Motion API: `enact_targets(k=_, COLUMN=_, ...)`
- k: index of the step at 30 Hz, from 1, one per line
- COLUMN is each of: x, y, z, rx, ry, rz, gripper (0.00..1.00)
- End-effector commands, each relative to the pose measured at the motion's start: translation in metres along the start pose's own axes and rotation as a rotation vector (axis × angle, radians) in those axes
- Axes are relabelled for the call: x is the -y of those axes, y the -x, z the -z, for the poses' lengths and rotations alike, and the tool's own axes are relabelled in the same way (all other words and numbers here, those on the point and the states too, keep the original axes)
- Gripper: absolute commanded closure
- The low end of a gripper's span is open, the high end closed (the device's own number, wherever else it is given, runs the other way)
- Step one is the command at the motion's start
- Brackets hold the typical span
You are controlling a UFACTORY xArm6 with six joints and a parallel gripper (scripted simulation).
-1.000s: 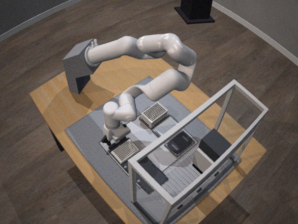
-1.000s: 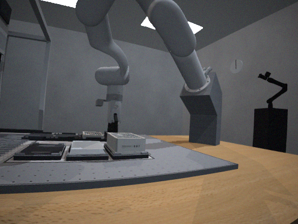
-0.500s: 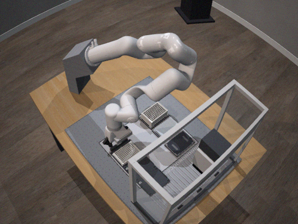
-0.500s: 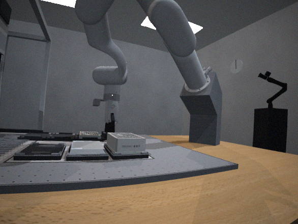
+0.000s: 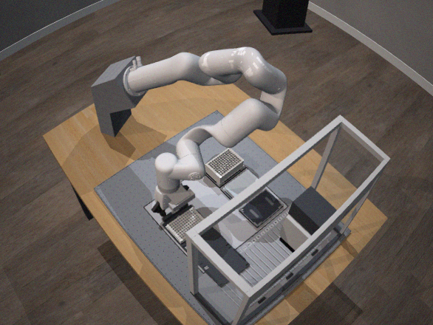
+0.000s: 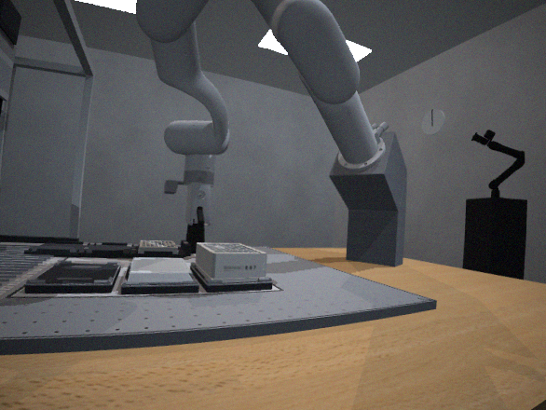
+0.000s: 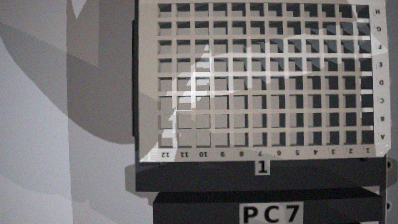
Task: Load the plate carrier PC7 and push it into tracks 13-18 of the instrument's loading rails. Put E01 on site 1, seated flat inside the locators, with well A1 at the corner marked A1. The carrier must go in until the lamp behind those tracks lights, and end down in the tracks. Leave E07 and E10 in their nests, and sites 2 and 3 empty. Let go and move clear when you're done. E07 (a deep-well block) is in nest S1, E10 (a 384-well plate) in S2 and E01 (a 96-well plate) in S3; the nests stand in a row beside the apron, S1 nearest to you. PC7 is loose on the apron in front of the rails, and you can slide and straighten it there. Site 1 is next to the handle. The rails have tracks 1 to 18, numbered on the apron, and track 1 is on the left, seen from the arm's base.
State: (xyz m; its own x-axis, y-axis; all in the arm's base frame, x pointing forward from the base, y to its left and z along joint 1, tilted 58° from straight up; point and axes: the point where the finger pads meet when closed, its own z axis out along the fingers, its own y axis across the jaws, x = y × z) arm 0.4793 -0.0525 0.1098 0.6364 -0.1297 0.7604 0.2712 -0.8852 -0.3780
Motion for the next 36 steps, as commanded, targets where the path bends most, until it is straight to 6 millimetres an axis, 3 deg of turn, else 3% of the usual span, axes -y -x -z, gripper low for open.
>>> enact_targets(k=1, x=0.000, y=-0.003, z=0.000, rx=-0.001, ry=0.001, rz=0.000, gripper=0.18)
enact_targets(k=36, x=0.000, y=-0.034, z=0.001, rx=-0.001, ry=0.001, rz=0.000, gripper=0.18)
